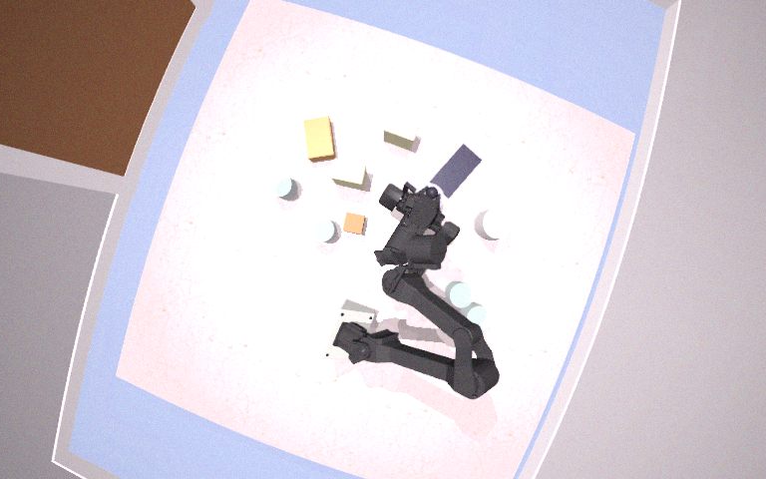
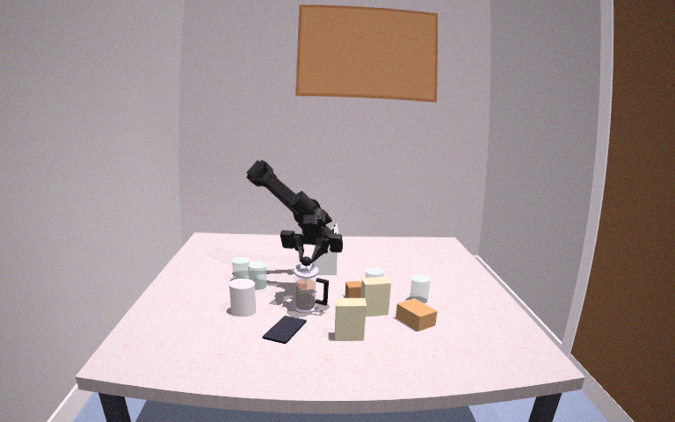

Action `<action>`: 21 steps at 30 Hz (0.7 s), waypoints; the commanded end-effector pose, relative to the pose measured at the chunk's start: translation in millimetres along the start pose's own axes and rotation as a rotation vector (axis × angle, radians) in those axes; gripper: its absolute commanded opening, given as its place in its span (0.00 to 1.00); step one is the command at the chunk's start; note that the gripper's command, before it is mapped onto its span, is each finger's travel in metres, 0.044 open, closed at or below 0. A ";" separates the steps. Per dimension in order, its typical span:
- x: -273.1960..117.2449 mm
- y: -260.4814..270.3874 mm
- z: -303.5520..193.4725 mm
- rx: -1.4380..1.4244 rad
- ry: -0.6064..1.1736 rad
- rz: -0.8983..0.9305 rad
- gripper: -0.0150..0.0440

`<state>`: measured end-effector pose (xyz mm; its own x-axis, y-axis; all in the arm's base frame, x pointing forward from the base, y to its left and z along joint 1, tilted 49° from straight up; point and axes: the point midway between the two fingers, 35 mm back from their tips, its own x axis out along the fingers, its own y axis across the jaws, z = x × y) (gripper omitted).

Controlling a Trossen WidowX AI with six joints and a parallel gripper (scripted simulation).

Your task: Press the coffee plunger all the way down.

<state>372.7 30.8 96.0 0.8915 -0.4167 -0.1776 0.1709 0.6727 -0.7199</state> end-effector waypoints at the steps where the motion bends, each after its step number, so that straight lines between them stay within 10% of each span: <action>1: 0.0 0.0 -0.1 0.000 0.000 0.000 0.51; 12: 0.0 0.0 -0.1 0.000 0.000 0.000 0.99; 21: -27.5 -0.6 21.1 0.001 0.015 0.006 1.00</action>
<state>362.7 43.6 101.7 0.8836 -0.4231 -0.2007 0.1540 0.6673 -0.7287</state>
